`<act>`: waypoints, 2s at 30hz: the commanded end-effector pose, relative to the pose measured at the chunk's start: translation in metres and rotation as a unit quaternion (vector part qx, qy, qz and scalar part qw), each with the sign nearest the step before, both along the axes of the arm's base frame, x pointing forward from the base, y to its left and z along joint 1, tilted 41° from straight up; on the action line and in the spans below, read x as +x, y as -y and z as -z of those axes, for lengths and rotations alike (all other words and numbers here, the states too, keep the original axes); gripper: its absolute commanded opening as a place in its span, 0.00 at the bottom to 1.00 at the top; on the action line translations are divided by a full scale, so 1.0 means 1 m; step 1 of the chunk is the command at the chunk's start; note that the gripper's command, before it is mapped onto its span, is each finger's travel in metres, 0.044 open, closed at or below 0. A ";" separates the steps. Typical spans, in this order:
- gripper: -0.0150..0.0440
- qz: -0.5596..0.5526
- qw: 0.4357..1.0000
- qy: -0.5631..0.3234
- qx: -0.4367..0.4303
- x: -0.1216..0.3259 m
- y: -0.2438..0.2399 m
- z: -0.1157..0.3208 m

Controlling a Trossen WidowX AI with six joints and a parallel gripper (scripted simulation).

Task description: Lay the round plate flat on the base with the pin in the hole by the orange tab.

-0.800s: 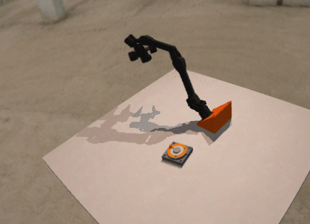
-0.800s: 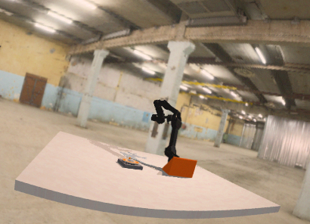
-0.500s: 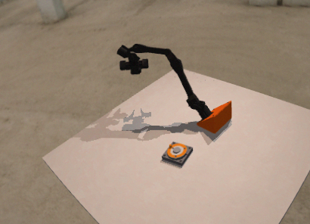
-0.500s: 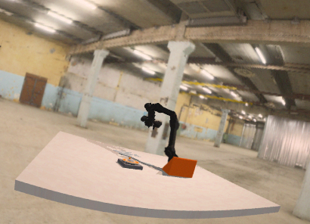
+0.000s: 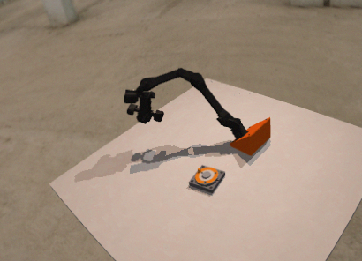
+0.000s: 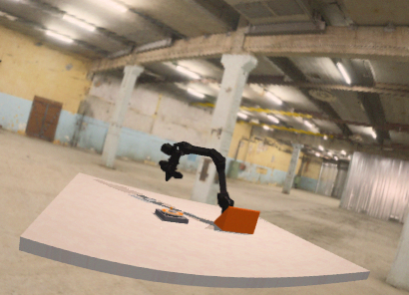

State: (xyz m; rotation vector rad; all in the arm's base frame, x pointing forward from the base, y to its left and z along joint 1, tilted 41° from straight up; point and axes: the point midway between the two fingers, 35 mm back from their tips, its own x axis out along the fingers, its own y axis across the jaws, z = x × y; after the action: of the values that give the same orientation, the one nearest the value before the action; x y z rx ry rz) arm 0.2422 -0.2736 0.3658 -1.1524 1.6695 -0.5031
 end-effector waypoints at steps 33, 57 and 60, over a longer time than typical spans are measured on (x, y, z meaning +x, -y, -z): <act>0.25 0.176 0.951 0.201 0.155 0.085 -0.268 0.298; 0.25 0.176 0.951 0.201 0.154 0.068 -0.240 0.328; 0.25 0.176 0.951 0.201 0.154 0.064 -0.240 0.328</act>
State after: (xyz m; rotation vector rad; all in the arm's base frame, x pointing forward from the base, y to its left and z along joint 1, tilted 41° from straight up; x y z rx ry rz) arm 0.3130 -0.0325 0.0398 -0.4716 1.5127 -0.6241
